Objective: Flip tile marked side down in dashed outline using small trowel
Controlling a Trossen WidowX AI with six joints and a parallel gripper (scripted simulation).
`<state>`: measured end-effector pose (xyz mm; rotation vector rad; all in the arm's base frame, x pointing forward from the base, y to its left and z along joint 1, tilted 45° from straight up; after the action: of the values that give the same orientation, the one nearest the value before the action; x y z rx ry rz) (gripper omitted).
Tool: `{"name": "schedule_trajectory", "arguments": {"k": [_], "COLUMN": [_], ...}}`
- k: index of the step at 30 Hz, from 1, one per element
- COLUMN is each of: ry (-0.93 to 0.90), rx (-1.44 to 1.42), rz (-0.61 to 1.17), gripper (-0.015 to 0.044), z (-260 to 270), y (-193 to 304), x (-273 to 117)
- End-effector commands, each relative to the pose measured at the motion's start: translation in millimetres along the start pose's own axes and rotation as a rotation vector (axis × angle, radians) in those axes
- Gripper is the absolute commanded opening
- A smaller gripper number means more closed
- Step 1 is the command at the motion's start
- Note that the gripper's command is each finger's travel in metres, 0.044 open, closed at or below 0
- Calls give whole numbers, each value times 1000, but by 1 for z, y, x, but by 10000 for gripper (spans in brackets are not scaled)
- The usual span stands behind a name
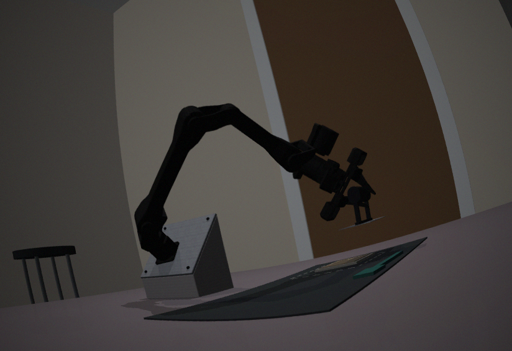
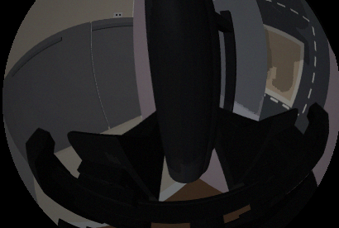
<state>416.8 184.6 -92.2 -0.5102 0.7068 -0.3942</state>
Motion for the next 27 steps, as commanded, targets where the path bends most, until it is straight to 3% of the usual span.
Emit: {"name": "schedule_trajectory", "arguments": {"k": [1, 27], "ry": [-14, -28], "rx": [13, 51], "rz": [0, -9], "gripper": [0, 0], "z": [-2, -56], "y": [16, 96], "x": [-1, 8]}}
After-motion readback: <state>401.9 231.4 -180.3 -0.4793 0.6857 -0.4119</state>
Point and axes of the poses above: the point midway between the two fingers, 35 mm back from their tips, its own x axis out along the fingers, its own z axis across the jaws, y = z × x, the point moved 6 cm from there along -x, back along the fingers, and after that the axes turned 13 degrees about x, right-handed, at the moved point
